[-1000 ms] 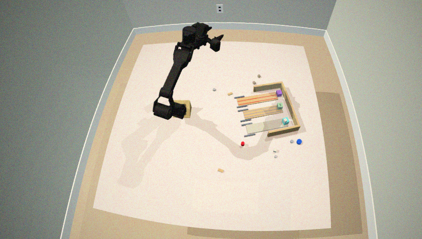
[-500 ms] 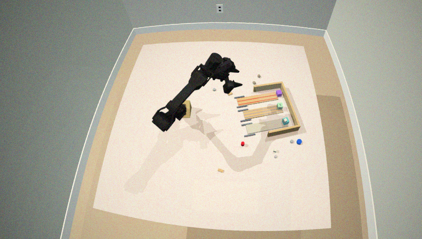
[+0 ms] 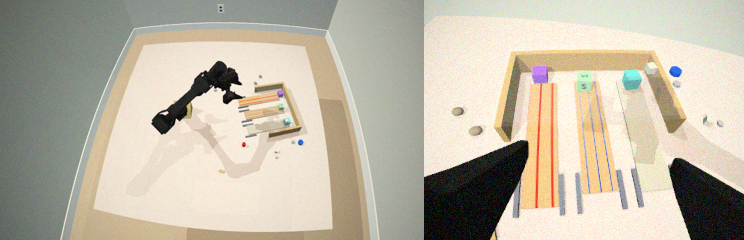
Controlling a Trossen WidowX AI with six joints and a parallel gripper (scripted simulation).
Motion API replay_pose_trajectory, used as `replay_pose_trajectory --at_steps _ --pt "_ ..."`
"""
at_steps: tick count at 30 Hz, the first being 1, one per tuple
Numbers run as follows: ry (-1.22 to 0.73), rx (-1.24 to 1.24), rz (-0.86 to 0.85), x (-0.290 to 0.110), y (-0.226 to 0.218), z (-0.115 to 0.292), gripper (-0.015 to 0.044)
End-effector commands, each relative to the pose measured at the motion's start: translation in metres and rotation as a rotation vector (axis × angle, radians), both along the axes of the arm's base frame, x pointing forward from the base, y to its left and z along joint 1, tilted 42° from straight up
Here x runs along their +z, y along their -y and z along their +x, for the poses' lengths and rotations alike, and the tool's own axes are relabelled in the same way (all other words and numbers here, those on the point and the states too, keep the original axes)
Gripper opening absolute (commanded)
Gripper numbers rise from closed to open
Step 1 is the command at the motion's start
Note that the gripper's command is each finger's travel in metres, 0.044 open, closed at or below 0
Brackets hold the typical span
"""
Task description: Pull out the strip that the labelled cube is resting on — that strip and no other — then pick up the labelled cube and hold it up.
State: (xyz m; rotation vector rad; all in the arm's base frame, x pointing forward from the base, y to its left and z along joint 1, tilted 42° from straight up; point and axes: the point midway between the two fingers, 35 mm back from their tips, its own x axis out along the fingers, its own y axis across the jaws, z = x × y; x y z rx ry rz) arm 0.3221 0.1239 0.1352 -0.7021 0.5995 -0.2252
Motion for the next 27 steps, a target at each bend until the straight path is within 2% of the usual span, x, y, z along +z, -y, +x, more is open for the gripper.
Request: replay_pose_trajectory --at_steps 1,2,5,17,23,27 --pt "0.006 -0.012 -0.001 0.001 0.004 -0.001 0.0400" --pt "0.006 -0.012 -0.001 0.001 0.004 -0.001 0.0400" --pt "-0.048 -0.035 -0.019 -0.003 0.006 0.009 0.0321" --pt "-0.519 -0.293 -0.096 -0.040 0.051 0.065 0.0006" --pt "-0.755 -0.452 -0.096 -0.060 0.083 0.075 0.0000" --pt "-0.825 -0.502 -0.092 -0.069 0.089 0.076 0.0000"
